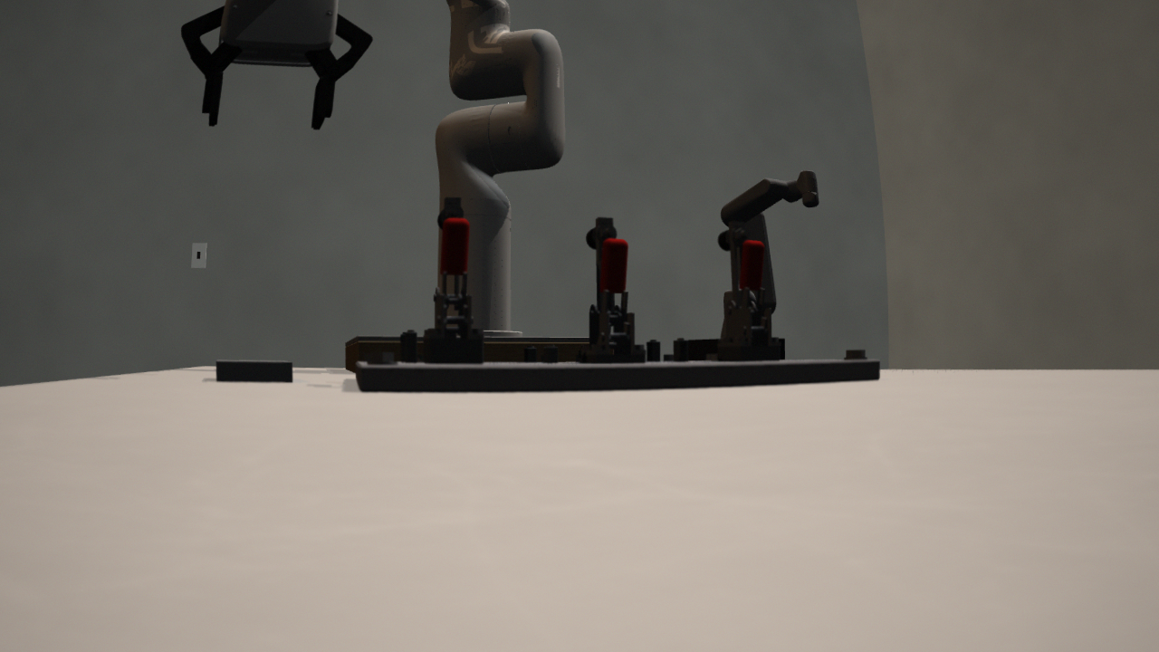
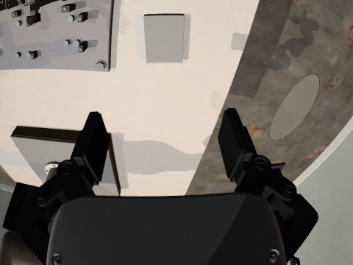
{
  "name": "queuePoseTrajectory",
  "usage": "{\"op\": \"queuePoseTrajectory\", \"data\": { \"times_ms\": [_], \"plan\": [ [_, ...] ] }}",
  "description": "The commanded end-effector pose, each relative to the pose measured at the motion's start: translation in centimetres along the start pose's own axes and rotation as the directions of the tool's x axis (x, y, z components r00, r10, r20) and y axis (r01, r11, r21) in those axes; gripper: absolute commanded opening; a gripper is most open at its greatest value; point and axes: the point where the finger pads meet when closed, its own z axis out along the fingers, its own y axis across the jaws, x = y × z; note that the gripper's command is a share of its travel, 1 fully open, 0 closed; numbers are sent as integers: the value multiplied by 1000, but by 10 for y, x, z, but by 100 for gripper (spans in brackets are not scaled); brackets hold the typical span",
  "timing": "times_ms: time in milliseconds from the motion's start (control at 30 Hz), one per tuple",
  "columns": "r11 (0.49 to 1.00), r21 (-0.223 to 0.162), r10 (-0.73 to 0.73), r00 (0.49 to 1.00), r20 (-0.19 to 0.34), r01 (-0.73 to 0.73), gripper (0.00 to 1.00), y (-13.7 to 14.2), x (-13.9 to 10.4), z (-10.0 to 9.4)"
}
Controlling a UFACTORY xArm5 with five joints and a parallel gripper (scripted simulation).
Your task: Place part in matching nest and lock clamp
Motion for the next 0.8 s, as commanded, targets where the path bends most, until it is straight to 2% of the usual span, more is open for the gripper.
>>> {"op": "queuePoseTrajectory", "data": {
  "times_ms": [0, 467, 767],
  "plan": [
    [1000, -3, 0, 1000, -3, 0, 100, 1, 1, -2],
    [1000, -3, 0, 1000, -3, 0, 100, 1, 1, -1],
    [1000, -3, 0, 1000, -3, 0, 100, 1, 1, 8]
  ]
}}
